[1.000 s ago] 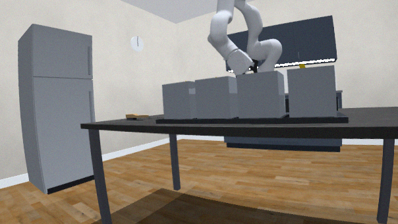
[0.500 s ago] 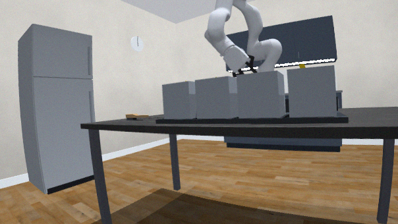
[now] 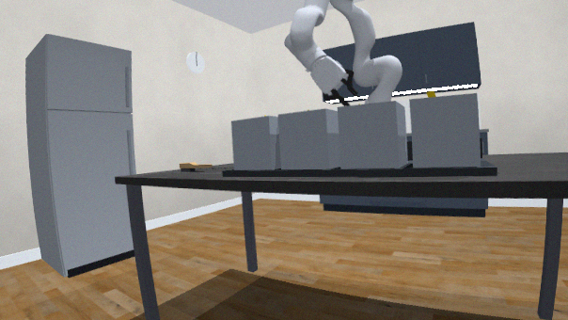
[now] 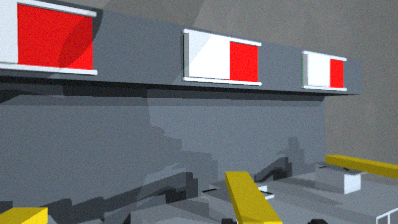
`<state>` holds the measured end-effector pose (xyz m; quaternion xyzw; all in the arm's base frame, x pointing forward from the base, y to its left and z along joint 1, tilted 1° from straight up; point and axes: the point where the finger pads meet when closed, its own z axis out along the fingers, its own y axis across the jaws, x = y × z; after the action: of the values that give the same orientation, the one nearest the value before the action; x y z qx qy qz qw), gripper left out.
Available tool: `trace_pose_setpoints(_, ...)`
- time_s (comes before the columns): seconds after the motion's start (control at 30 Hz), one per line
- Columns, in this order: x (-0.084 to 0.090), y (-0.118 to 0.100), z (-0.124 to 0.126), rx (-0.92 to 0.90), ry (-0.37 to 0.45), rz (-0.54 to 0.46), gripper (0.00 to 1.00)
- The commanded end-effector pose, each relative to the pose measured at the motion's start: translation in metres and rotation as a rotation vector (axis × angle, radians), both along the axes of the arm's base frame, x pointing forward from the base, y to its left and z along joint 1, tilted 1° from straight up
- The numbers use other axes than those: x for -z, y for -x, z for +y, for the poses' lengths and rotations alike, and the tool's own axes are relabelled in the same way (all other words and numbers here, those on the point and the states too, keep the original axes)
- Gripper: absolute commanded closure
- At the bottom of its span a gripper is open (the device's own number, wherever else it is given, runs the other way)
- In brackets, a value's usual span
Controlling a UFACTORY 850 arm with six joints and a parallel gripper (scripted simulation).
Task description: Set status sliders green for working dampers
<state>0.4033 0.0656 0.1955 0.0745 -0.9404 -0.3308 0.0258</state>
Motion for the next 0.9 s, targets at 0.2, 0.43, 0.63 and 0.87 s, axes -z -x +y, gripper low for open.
trace_pose_setpoints(0.2,-0.005,-0.001,-0.003,0.0,0.0,-0.001,0.61)
trace_pose_setpoints(0.43,-0.019,-0.021,0.024,0.009,0.123,-0.038,0.61)
trace_pose_setpoints(0.63,-0.029,-0.04,0.048,0.0,0.268,-0.044,0.61)
trace_pose_setpoints(0.87,-0.047,-0.068,0.084,-0.002,0.463,-0.072,0.61)
